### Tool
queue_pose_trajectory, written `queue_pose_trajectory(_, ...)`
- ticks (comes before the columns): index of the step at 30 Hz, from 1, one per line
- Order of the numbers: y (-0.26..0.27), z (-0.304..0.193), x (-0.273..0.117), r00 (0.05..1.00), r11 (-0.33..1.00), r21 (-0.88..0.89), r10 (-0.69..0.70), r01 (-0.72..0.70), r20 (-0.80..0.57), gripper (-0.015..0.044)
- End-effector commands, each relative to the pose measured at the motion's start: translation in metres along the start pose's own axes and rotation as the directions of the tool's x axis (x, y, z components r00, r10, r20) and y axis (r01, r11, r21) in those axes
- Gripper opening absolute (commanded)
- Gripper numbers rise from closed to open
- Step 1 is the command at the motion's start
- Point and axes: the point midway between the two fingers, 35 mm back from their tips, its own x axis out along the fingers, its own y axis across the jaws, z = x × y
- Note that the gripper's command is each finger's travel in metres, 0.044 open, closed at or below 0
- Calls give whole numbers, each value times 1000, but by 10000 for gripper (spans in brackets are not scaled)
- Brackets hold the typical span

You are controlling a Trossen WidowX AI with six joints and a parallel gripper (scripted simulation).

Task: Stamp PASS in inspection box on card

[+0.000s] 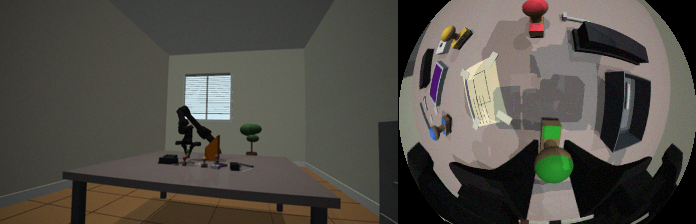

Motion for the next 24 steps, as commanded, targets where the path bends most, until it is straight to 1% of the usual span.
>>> queue_pose_trajectory(1, -1, 1, -3, 1000, 1000, 6, -6, 6, 5, 0)
queue_pose_trajectory(24, -1, 0, -14, 1000, 1000, 6, -11, 11, 5, 0)
